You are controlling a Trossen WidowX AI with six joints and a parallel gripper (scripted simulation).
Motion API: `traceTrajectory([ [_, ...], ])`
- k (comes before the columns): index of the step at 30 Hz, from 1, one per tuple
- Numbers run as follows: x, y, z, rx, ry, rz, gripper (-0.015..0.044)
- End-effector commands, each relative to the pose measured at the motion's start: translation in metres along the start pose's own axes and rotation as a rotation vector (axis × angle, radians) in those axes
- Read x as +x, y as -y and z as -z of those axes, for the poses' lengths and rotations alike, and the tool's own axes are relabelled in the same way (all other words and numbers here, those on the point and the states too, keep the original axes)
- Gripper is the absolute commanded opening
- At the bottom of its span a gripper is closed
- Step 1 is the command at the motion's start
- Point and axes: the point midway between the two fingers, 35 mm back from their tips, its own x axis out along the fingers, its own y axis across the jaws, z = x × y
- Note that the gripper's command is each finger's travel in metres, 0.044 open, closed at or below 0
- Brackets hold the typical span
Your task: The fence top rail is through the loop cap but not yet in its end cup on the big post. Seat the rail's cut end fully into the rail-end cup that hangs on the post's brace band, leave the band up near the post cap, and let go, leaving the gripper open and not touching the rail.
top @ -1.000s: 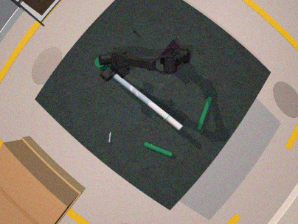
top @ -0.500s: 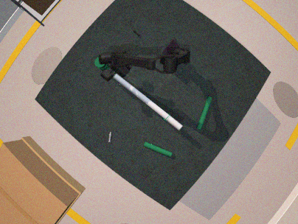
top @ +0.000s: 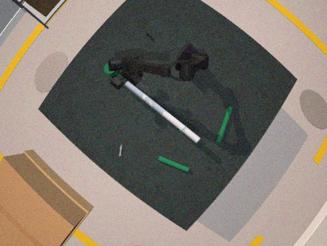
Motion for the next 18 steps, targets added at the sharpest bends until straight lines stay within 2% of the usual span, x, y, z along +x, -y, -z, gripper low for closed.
traceTrajectory([
  [1, 0.0, 0.0, 0.0, -0.001, 0.0, 0.0, 0.0026],
  [16, -0.012, 0.008, -0.013, 0.001, -0.001, 0.0, 0.042],
  [18, -0.017, 0.011, -0.019, 0.001, -0.001, -0.001, 0.044],
])
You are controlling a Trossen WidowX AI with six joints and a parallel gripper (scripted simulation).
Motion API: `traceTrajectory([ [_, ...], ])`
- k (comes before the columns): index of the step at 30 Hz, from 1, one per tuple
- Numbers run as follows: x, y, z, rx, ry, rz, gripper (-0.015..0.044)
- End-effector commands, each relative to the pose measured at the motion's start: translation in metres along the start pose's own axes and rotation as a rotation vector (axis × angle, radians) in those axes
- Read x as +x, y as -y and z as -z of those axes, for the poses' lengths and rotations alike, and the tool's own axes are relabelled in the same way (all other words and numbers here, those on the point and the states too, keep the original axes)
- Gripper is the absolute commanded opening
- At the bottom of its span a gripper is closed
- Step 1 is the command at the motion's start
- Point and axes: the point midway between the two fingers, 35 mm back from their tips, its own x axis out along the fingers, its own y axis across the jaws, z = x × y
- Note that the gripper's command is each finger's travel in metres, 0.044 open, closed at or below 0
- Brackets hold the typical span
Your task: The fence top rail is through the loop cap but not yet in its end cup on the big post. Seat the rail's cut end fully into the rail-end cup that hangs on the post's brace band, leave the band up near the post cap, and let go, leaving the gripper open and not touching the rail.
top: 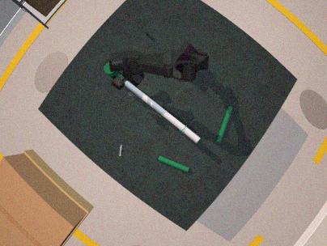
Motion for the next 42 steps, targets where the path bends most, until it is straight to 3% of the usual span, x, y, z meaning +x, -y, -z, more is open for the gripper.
traceTrajectory([
  [1, -0.013, 0.011, -0.013, -0.008, -0.008, 0.009, 0.044],
  [11, -0.027, 0.019, -0.029, 0.047, -0.009, 0.009, 0.044],
  [27, -0.102, 0.048, -0.133, 1.474, -0.057, 0.052, 0.044],
  [31, -0.113, 0.048, -0.148, 1.678, -0.058, 0.066, 0.044],
  [42, -0.113, 0.048, -0.15, 1.697, -0.058, 0.067, 0.044],
])
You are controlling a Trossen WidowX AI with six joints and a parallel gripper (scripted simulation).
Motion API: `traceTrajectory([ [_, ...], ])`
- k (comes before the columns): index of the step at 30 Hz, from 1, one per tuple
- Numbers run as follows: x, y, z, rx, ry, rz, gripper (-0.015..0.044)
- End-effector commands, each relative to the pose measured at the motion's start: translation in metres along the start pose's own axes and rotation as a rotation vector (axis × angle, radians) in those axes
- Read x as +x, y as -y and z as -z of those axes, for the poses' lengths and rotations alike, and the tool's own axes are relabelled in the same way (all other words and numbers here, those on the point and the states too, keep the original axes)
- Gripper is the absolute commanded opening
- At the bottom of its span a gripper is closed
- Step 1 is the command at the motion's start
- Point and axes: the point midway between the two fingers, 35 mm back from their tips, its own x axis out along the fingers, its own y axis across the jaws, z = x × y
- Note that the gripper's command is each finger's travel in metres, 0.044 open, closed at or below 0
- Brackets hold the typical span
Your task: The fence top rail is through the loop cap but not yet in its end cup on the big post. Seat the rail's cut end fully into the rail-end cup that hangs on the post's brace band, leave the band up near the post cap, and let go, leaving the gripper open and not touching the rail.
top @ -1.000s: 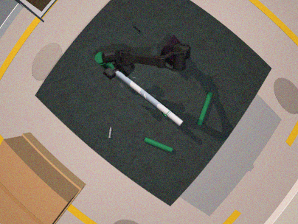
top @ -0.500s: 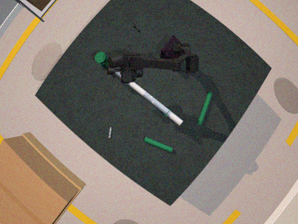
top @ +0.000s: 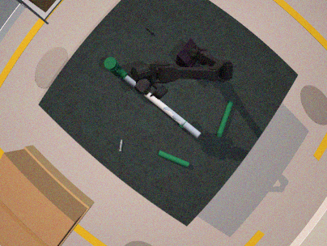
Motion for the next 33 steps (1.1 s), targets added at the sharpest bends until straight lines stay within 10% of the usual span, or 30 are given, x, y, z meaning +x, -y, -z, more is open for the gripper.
traceTrajectory([
  [1, -0.006, -0.006, 0.001, 0.066, 0.003, 0.01, 0.044],
  [8, 0.007, -0.001, 0.001, 0.236, -0.053, 0.013, 0.044],
  [21, 0.104, 0.034, 0.029, 1.439, -0.429, 0.352, 0.044],
  [33, 0.105, 0.035, 0.029, 1.454, -0.433, 0.36, 0.044],
])
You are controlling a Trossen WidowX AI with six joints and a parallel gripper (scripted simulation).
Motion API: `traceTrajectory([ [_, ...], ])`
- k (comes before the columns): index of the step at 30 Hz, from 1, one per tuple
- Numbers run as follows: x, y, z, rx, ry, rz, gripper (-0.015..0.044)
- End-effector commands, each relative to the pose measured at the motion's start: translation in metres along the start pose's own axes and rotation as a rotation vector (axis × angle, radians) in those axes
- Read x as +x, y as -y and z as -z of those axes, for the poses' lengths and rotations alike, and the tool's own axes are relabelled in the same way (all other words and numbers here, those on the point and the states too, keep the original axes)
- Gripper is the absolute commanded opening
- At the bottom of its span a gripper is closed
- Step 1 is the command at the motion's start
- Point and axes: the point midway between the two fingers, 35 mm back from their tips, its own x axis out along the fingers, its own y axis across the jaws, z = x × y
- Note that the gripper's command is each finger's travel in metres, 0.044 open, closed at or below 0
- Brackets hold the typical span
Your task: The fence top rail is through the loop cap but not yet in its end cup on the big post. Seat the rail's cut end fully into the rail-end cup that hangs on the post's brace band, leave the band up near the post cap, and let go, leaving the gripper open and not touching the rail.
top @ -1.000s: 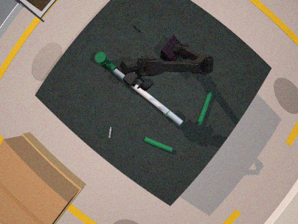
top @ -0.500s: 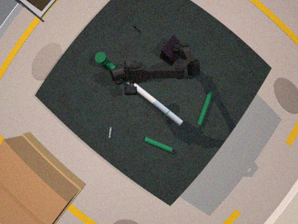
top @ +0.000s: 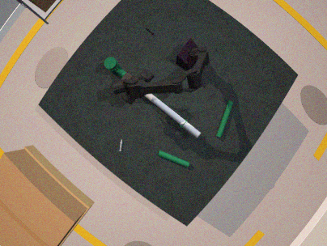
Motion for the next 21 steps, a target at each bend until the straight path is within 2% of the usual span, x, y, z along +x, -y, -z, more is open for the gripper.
traceTrajectory([
  [1, 0.002, -0.002, -0.002, 0.02, 0.005, 0.001, 0.044],
  [6, 0.034, -0.001, -0.002, 0.019, 0.003, 0.001, 0.044],
  [21, 0.053, -0.002, -0.002, 0.019, 0.002, 0.0, 0.044],
])
